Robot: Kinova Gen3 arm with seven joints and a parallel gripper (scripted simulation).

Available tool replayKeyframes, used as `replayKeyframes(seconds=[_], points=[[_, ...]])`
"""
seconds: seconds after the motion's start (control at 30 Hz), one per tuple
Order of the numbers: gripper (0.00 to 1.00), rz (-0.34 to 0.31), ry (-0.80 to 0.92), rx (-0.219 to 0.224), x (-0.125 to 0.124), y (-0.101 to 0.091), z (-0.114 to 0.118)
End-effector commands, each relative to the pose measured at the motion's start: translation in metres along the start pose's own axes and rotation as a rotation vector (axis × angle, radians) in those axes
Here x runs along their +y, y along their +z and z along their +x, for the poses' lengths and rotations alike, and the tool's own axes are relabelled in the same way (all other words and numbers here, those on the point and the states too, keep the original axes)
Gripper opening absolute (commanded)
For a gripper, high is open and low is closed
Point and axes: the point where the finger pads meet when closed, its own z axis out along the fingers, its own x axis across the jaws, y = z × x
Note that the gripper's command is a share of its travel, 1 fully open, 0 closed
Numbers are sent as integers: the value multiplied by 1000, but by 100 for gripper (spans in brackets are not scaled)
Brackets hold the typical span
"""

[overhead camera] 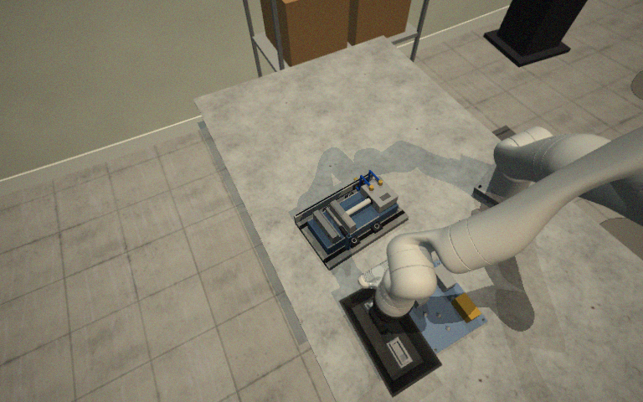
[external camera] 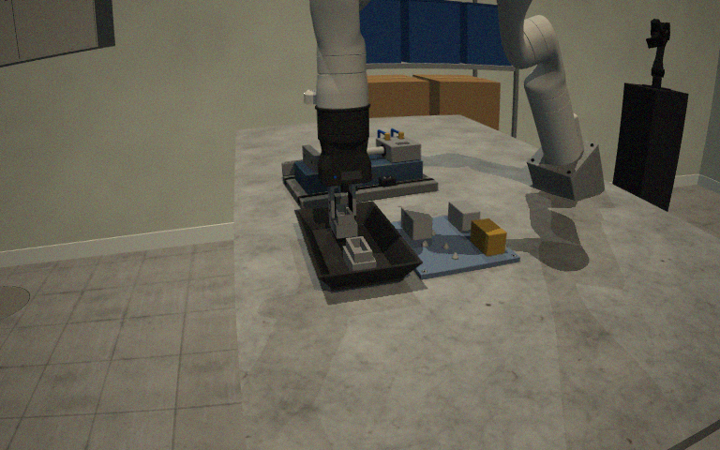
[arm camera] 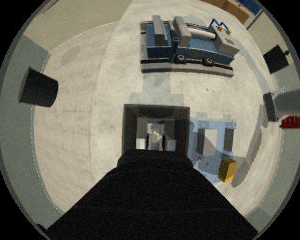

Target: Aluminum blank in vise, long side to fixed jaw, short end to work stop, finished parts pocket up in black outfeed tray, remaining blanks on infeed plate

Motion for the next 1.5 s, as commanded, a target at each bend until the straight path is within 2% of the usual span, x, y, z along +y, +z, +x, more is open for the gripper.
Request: replayKeyframes(seconds=[0.0,1.47], points=[[0,0,1,-1,-1,0,0],[0,0,1,-1,-1,12,0]])
